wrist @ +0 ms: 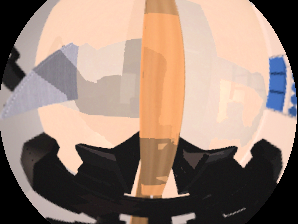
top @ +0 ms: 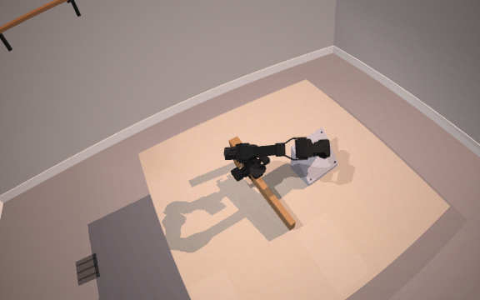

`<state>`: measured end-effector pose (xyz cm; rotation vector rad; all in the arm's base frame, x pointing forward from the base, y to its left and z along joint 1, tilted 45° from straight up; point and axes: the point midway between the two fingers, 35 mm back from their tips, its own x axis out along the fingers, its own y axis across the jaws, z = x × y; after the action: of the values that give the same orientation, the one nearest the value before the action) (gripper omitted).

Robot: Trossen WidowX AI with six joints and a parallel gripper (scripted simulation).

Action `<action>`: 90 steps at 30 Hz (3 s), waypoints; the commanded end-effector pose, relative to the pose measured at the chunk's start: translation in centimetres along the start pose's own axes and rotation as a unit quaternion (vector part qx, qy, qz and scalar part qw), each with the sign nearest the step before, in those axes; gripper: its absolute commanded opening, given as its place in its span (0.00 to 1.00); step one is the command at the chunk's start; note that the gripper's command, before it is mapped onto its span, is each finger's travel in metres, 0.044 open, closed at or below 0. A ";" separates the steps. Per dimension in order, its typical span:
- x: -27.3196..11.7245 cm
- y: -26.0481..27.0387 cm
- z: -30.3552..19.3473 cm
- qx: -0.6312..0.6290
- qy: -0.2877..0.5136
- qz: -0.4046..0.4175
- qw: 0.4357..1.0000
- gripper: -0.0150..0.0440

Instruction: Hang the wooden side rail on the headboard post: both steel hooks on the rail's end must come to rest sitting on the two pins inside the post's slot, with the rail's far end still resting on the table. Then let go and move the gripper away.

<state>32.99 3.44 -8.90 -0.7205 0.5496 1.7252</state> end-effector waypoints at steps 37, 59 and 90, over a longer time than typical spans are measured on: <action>-0.3 0.2 -0.9 0.000 0.004 -0.009 1.000 0.25; -0.4 0.1 -1.0 0.000 0.004 -0.009 1.000 0.25; -0.6 -0.1 -1.3 0.000 0.004 -0.009 1.000 0.25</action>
<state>32.96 2.79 -9.51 -0.7209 0.5501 1.7245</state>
